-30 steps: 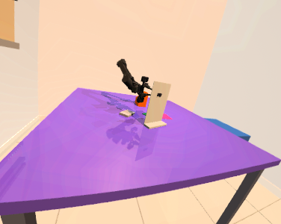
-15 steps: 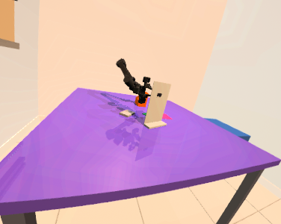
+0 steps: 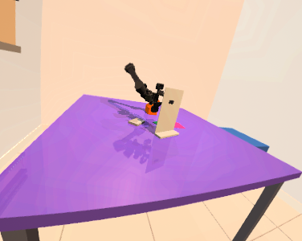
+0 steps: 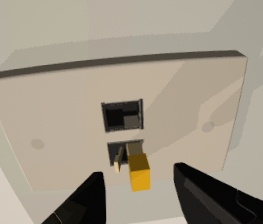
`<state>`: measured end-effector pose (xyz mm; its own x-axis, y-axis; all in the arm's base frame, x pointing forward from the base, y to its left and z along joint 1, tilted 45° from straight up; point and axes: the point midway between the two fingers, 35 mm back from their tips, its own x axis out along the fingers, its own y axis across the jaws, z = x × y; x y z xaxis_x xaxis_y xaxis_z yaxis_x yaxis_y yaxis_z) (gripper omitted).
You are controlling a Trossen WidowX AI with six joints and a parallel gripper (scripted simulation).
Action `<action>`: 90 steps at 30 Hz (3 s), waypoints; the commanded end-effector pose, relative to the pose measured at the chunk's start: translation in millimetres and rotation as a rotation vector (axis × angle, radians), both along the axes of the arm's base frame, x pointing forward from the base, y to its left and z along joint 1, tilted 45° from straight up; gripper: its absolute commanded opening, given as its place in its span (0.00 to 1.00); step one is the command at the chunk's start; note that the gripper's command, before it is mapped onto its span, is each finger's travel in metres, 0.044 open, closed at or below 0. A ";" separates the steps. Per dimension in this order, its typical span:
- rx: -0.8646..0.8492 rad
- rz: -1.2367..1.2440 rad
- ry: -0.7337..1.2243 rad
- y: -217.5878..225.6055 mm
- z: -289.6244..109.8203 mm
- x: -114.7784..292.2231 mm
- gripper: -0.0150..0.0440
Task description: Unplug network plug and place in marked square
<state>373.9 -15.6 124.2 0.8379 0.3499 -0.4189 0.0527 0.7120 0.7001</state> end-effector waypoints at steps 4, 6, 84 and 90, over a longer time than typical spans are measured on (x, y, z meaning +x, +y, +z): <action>0.002 -0.003 -0.004 2.5 -1.5 9.3 0.52; 0.002 -0.003 -0.004 2.6 -1.5 9.5 0.51; 0.001 -0.003 -0.003 -2.8 5.9 -16.6 0.25; 0.001 -0.003 -0.003 -3.6 6.9 -19.6 0.25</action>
